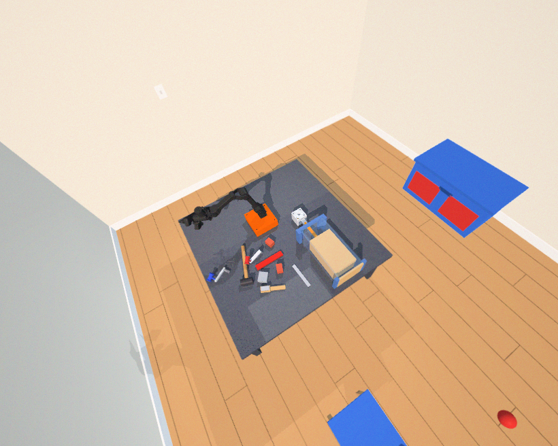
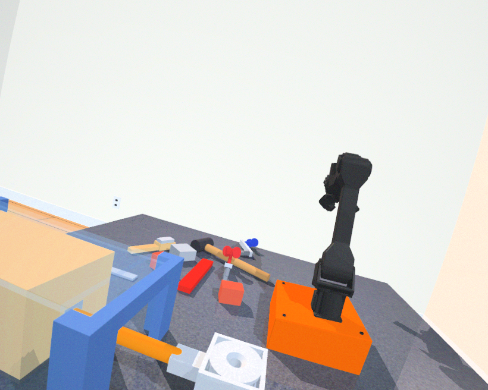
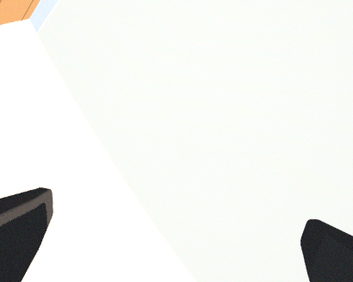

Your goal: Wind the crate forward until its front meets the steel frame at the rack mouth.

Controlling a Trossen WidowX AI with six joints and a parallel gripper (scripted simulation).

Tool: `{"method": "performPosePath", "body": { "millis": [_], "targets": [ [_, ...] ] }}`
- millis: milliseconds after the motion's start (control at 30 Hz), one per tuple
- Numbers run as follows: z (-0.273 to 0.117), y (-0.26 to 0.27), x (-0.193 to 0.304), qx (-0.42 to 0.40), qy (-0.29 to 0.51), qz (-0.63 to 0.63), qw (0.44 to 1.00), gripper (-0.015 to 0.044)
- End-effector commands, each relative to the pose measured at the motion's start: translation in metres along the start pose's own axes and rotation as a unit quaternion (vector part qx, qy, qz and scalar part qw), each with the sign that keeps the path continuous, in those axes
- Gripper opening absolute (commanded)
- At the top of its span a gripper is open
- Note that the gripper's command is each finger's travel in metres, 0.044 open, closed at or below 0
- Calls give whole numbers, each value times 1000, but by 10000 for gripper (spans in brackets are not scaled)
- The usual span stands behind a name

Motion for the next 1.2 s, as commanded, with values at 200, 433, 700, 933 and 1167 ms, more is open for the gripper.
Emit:
{"method": "performPosePath", "body": {
  "millis": [200,433,700,933,1167],
  "targets": [
    [-70,-56,-114,44,-243,-112,962,440],
    [-146,-74,-180,58,-404,-211,888,440],
    [-249,-73,-227,55,-558,-335,758,440],
    [-342,-56,-238,33,-652,-441,616,440],
    [-360,-52,-237,27,-666,-462,586,440]
  ]
}}
Point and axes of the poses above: the point midway between the two fingers, 35 mm back from their tips, its own z axis out along the fingers, its own y axis across the jaws, x = y × z, the point moved 7 cm from there along -z, back along the fingers, and after that the axes turned 3 degrees about -z, right-handed, at the moved point
